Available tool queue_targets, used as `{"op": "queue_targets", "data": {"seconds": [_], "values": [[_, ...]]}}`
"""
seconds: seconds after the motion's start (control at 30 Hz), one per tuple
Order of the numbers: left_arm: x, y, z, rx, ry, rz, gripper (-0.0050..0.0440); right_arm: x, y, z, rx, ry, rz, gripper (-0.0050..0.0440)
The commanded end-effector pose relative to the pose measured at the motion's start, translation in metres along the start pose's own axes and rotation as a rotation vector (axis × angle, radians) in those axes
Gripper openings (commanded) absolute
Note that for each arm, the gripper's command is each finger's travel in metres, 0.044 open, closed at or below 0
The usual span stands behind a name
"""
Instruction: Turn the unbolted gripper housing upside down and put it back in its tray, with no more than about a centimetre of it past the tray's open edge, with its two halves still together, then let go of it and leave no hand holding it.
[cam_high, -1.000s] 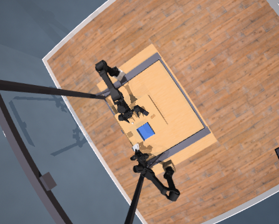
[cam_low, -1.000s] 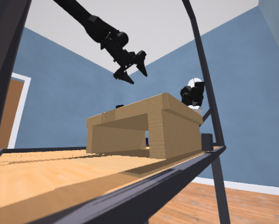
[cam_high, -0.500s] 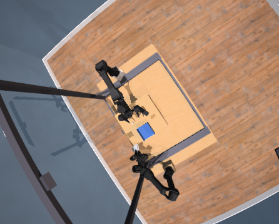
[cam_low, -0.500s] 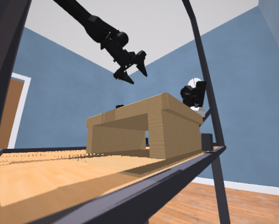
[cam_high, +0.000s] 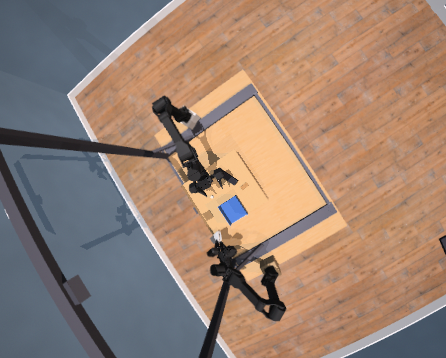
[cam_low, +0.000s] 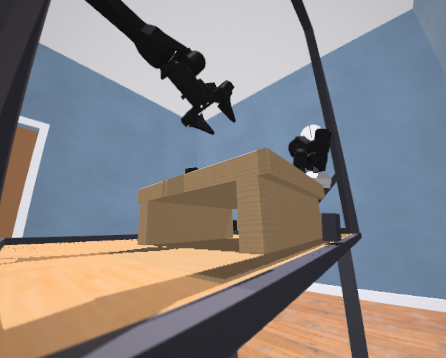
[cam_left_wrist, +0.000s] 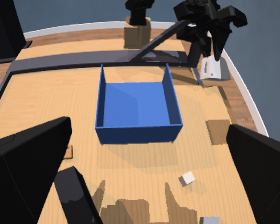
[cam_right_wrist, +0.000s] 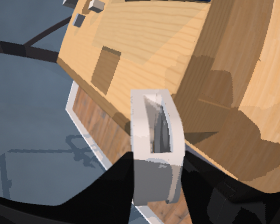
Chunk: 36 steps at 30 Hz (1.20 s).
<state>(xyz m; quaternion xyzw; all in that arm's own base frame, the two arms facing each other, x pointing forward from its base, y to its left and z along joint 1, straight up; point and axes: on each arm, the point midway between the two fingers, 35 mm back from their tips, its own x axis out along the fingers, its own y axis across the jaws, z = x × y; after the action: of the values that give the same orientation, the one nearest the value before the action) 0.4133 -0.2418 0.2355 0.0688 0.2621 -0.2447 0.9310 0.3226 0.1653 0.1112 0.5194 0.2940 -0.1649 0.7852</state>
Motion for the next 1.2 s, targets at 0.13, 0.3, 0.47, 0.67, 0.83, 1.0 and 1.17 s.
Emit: {"op": "queue_targets", "data": {"seconds": [0.13,0.3,0.47,0.67,0.83,1.0,1.17], "values": [[-0.0079,0.0004,0.0125,-0.003,-0.034,0.003,0.0440,-0.0032,0.0082,-0.0011,0.014,0.009,0.012,0.0118],[-0.0079,0.0004,0.0125,-0.003,-0.034,0.003,0.0440,-0.0031,0.0076,-0.0015,0.016,0.011,0.008,0.0118],[-0.0079,0.0004,0.0125,-0.003,-0.034,0.003,0.0440,-0.0031,0.0065,-0.0023,0.019,0.013,-0.001,0.0118],[-0.0079,0.0004,0.0125,-0.003,-0.034,0.003,0.0440,-0.0031,0.0047,-0.0037,0.024,0.017,-0.016,0.0118],[-0.0079,0.0004,0.0125,-0.003,-0.034,0.003,0.0440,-0.0031,0.0036,-0.0045,0.027,0.020,-0.025,0.0118],[-0.0079,0.0004,0.0125,-0.003,-0.034,0.003,0.0440,-0.0032,0.0013,-0.0058,0.034,0.023,-0.044,0.0118],[-0.0079,0.0004,0.0125,-0.003,-0.034,0.003,0.0440,-0.0032,-0.0015,-0.0071,0.043,0.026,-0.065,0.0118]]}}
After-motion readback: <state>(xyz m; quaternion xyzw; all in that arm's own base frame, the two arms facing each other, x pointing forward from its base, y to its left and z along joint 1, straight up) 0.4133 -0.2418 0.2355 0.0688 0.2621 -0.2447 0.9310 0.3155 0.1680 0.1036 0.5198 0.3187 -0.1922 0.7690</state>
